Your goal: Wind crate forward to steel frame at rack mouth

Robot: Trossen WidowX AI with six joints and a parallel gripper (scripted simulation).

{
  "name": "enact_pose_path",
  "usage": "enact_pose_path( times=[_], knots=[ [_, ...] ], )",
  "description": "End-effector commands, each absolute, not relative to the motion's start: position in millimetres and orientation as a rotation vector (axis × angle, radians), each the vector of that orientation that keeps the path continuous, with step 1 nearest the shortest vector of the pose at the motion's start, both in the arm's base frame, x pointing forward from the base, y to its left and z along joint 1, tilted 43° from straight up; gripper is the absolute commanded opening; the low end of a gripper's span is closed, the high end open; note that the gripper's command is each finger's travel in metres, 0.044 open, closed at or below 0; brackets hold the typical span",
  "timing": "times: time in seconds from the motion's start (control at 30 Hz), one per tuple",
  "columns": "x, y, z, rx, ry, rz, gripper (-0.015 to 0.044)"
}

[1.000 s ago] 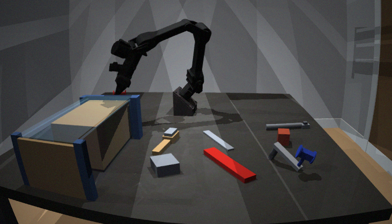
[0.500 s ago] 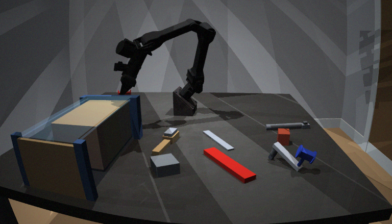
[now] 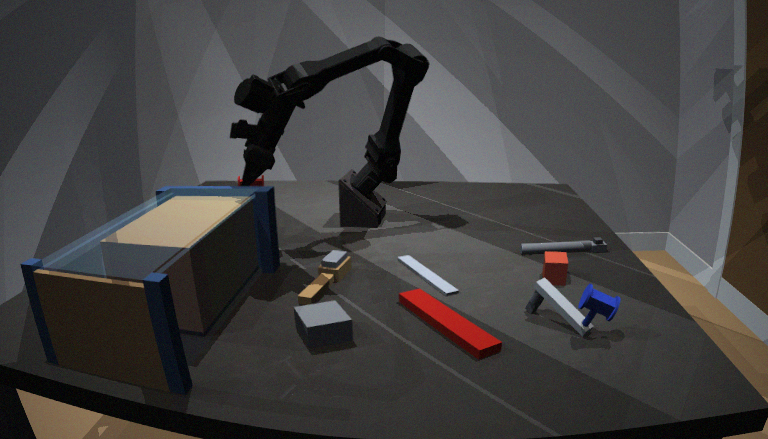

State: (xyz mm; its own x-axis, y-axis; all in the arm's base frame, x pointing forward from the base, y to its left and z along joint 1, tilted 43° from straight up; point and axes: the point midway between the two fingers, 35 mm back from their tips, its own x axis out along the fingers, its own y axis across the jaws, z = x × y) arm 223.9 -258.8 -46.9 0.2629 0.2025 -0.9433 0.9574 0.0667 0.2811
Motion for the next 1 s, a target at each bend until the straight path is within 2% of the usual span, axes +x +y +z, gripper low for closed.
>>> enact_pose_path(
  times=[0.0,0.63,0.7,0.97],
  knots=[
    [218.2,-239.0,-48.0,1.433,1.22,-0.817,0.0],
    [204.1,-225.5,-40.1,1.434,1.222,-0.817,0.0],
    [214.5,-245.7,-38.6,1.392,1.169,-0.836,0.0],
    [214.7,-246.0,-38.2,1.391,1.167,-0.836,0.021]
  ],
)
